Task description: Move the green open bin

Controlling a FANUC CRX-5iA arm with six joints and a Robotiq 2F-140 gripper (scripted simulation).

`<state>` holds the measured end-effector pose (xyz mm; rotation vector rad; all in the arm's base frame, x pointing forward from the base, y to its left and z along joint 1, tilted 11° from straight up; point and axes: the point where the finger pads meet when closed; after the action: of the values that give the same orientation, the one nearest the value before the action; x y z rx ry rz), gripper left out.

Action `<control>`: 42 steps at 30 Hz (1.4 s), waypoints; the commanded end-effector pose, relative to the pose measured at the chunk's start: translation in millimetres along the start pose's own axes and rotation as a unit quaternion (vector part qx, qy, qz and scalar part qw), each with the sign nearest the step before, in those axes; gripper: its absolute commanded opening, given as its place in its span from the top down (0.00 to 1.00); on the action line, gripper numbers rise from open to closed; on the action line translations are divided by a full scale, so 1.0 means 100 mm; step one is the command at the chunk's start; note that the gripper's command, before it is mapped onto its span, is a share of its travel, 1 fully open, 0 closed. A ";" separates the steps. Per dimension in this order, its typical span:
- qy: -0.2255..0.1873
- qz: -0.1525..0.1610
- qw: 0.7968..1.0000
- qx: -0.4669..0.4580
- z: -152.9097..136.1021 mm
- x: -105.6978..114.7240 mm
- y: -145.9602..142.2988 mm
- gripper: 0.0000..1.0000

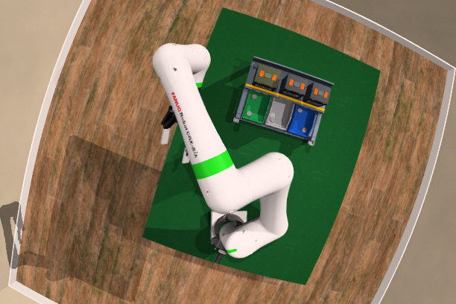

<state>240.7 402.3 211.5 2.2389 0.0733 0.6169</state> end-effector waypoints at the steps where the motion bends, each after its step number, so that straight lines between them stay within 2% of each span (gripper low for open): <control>1: 0.000 0.000 1.000 0.000 0.00 0.00 0.00 0.00; 15: 0.000 0.000 1.000 0.000 0.00 0.00 0.00 0.00; 20: 0.046 0.100 0.992 -0.069 0.44 0.20 0.11 0.00; 32: 0.046 0.100 0.992 -0.069 0.44 0.20 0.11 0.00; 37: 0.091 0.198 0.966 -0.136 0.89 0.39 0.23 0.00; 42: 0.091 0.198 0.966 -0.136 0.89 0.39 0.23 0.00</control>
<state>312.0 335.6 194.2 1.9419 -0.3405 0.9741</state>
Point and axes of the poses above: the point where the finger pads meet when closed, its own x axis back along the fingers, its own y axis across the jaws, z = x × y, and after that the axes turned 1 degree about x, right-handed
